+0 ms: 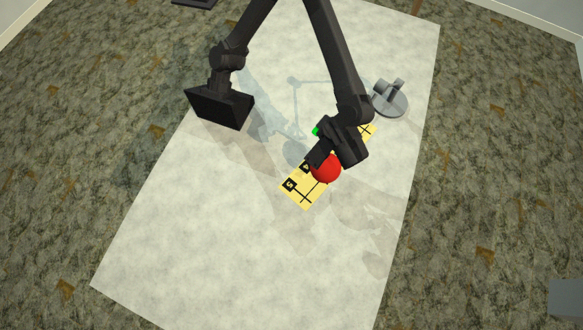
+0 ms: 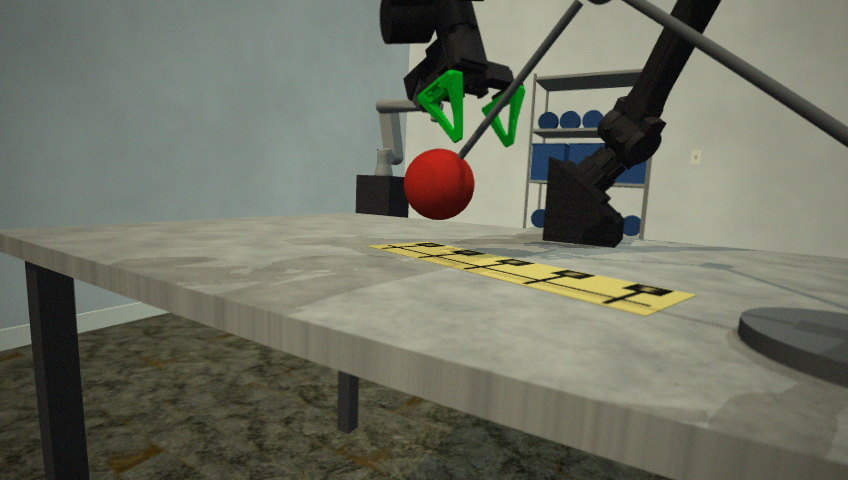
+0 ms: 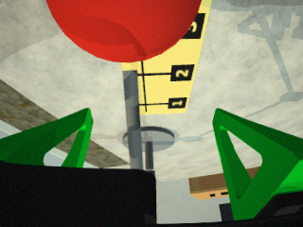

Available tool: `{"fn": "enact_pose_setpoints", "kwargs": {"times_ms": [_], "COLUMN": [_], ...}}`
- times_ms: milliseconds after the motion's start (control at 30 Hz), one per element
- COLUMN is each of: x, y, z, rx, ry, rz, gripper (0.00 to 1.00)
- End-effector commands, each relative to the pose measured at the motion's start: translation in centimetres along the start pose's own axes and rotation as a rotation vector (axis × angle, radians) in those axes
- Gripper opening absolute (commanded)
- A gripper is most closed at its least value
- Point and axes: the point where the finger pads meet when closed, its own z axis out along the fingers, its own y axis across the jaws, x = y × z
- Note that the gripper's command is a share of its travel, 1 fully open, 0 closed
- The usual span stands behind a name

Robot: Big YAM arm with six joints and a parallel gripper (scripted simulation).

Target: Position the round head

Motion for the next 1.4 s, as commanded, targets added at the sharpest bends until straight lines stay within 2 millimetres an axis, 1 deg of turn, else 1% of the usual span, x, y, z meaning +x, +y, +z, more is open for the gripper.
{"fn": "enact_pose_setpoints", "kwargs": {"times_ms": [0,467,967,1367], "x": [1.70,1.70,2.59,2.43], "y": [1.30,1.30,1.96,1.76], "z": [-0.81,-0.81,-1.07,-1.00], "rx": [-0.030,-0.030,-0.030,-0.030], "ry": [-0.015,-0.015,-0.015,-0.015], "rz": [-0.038,-0.038,-0.038,-0.038], "gripper": [1.00,1.00,1.00,1.00]}}
